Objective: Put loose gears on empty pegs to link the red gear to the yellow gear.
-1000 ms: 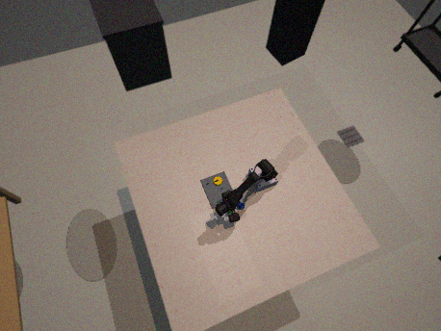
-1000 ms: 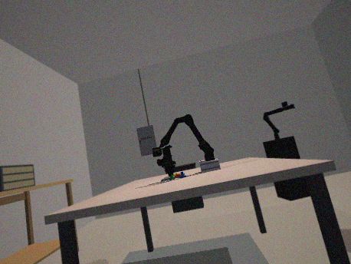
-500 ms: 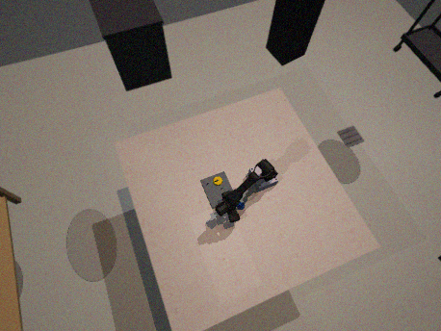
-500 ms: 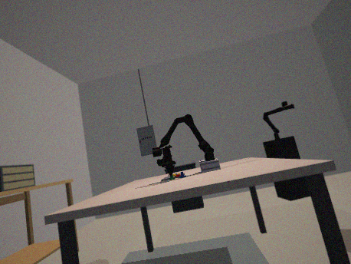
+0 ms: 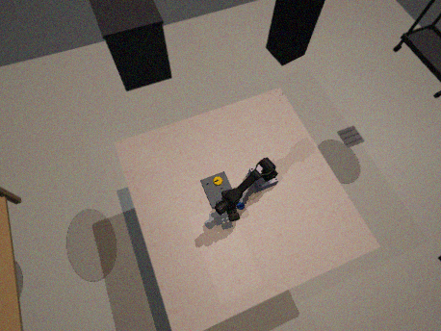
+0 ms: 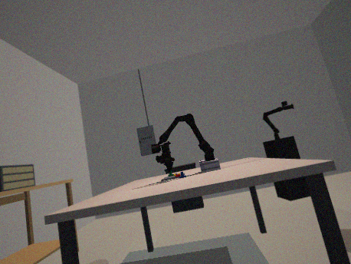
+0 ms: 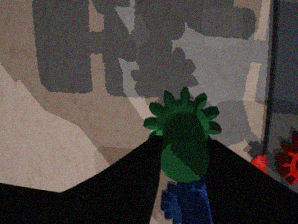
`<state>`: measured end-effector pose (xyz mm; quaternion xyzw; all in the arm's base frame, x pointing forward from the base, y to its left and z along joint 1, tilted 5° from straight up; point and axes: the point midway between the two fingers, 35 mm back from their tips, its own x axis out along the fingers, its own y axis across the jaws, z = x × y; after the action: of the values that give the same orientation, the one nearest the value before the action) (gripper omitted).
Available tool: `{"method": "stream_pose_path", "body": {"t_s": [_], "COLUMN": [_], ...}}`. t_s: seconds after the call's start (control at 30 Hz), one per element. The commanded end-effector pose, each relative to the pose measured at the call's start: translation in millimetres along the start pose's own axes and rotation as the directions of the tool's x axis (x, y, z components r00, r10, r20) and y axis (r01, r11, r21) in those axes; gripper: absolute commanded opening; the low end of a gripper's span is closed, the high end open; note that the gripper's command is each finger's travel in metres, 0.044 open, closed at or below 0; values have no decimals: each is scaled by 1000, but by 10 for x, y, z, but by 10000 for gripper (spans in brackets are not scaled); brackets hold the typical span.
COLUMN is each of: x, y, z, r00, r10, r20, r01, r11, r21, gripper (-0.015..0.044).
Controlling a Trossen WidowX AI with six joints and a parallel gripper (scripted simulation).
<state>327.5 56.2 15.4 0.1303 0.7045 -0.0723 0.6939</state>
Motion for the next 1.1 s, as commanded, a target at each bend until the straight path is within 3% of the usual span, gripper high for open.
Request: {"method": "stream_pose_path", "body": {"t_s": [0.0, 1.07], "x": [-137, -1151], "y": [9, -58], "z": [25, -78], "r00": [1000, 1000], "r10": [3, 2], "r20": [5, 4], "r01": [-3, -2], "r11": [1000, 1000], "r21": [-5, -5], "gripper": [0, 0]}}
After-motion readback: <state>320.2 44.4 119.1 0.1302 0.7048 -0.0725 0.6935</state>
